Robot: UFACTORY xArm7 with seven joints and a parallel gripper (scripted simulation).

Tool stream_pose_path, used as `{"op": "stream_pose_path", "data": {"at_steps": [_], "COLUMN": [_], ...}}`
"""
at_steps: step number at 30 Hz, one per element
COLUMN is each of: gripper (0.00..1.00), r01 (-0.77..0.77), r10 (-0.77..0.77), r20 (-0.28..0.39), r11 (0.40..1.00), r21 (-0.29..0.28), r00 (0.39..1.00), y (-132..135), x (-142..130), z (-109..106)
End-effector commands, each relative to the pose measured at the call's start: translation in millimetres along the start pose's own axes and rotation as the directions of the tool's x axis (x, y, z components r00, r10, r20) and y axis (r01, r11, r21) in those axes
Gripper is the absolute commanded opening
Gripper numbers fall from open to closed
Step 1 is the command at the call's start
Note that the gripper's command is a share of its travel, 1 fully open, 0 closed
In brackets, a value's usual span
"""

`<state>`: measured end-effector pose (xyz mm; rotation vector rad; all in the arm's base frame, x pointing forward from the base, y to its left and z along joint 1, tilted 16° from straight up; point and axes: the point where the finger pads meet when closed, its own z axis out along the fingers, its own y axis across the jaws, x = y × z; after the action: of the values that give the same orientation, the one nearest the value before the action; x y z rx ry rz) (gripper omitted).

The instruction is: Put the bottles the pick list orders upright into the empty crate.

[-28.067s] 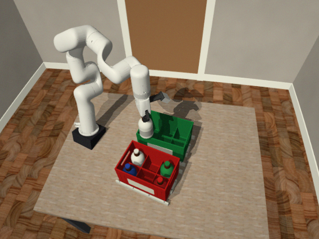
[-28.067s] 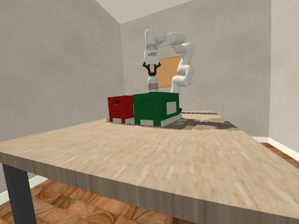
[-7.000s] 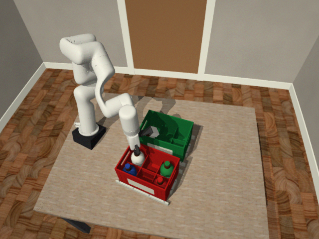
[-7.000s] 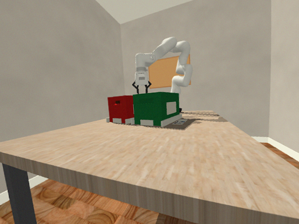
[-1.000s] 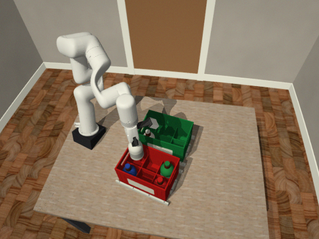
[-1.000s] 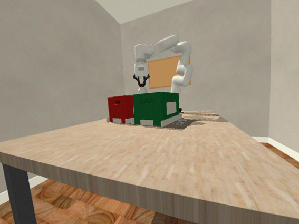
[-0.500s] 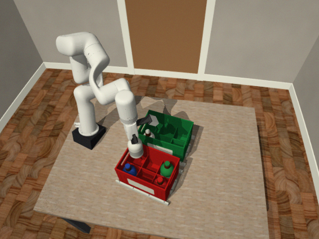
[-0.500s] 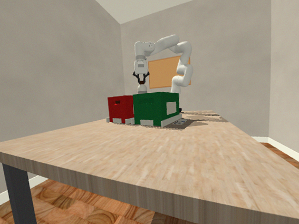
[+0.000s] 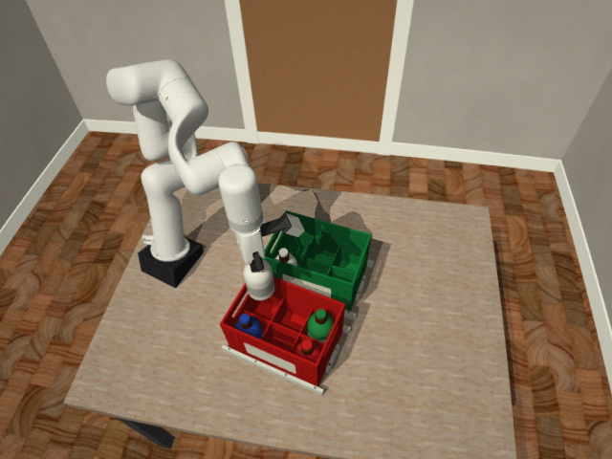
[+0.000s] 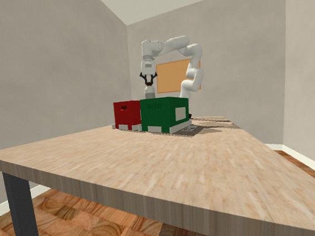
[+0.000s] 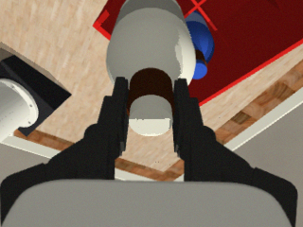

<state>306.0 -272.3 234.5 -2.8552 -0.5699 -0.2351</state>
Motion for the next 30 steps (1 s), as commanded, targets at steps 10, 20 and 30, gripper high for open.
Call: {"op": "stream_pose_path", "data": {"at_steps": [10, 20, 30], "gripper": [0.0, 0.0, 0.0], "r01": [0.0, 0.0, 0.0], "r10": [0.0, 0.0, 0.0], "r20": [-0.002, -0.002, -0.002], "r11": [1.0, 1.0, 1.0], "r21": [-0.004, -0.004, -0.004], "r00": [1.0, 1.0, 1.0], "y": [1, 1, -3], "x": [0, 0, 14], "z": [-21, -24, -24]}}
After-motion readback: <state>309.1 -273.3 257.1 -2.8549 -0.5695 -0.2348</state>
